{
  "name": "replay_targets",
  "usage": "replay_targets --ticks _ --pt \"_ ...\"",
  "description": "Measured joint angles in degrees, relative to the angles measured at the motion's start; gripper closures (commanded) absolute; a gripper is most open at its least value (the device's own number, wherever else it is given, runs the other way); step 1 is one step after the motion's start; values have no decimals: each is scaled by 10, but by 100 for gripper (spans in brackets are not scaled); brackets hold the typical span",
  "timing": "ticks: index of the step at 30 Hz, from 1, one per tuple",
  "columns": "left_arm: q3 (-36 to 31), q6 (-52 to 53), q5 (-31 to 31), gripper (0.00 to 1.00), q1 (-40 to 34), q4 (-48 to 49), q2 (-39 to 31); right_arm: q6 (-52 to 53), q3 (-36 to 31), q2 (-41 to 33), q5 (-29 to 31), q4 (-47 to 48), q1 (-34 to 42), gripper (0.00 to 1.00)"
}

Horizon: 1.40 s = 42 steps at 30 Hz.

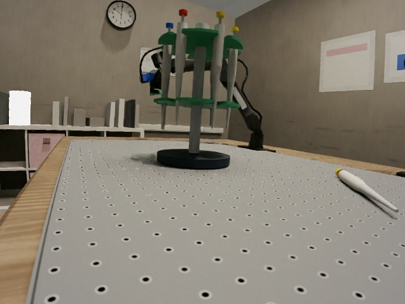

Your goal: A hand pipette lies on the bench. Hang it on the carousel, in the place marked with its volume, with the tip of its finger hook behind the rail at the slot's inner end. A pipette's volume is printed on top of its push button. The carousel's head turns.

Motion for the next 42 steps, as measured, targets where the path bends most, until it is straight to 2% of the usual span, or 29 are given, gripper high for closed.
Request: replay_targets --ticks 7,20,35,42 --pt "5 7 15 0 19 2 17 -7 12 7 -7 -1 -7 0" --pt "66 37 70 0 85 16 75 -32 125 63 -39 -27 -54 0" --pt "158 63 128 0 146 16 155 -60 333 167 -83 -88 -96 0" --pt "184 69 145 0 160 12 176 -77 401 205 -101 -102 -108 0"
